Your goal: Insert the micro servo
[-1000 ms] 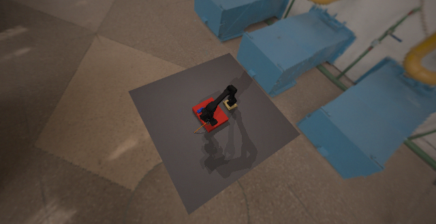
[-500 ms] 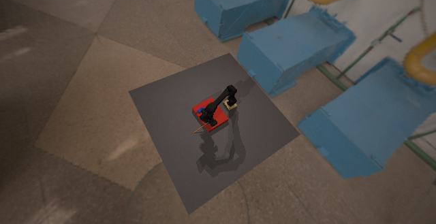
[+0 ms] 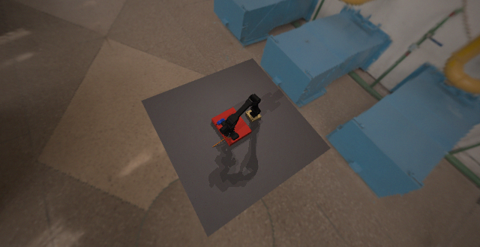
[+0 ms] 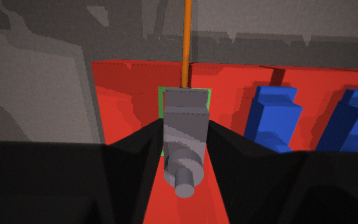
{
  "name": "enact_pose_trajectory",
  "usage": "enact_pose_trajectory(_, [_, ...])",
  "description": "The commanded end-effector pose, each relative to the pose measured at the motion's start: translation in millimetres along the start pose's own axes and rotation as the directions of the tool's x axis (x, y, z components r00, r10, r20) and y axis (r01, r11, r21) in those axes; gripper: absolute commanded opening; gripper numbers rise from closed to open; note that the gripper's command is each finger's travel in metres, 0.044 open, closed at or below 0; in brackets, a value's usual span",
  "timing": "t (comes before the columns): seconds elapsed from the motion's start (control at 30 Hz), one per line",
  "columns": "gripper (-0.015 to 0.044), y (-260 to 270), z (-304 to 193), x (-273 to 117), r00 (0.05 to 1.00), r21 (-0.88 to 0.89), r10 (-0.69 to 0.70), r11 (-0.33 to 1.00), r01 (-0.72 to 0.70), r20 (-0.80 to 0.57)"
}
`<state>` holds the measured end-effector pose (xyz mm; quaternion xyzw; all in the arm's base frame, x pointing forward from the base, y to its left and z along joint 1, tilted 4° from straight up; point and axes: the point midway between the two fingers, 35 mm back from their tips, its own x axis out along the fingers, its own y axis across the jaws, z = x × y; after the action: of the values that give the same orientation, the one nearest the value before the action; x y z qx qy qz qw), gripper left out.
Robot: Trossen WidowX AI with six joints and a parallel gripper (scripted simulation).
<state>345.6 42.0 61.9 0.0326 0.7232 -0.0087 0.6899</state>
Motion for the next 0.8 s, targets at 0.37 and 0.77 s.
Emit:
enact_pose_trajectory(0.37, [0.0000,0.0,0.3,14.6,1.000,0.001,0.000,1.000,0.000,0.002])
enact_pose_trajectory(0.77, [0.0157,-0.1,-0.2,18.7,1.000,0.001,0.000,1.000,0.000,0.002])
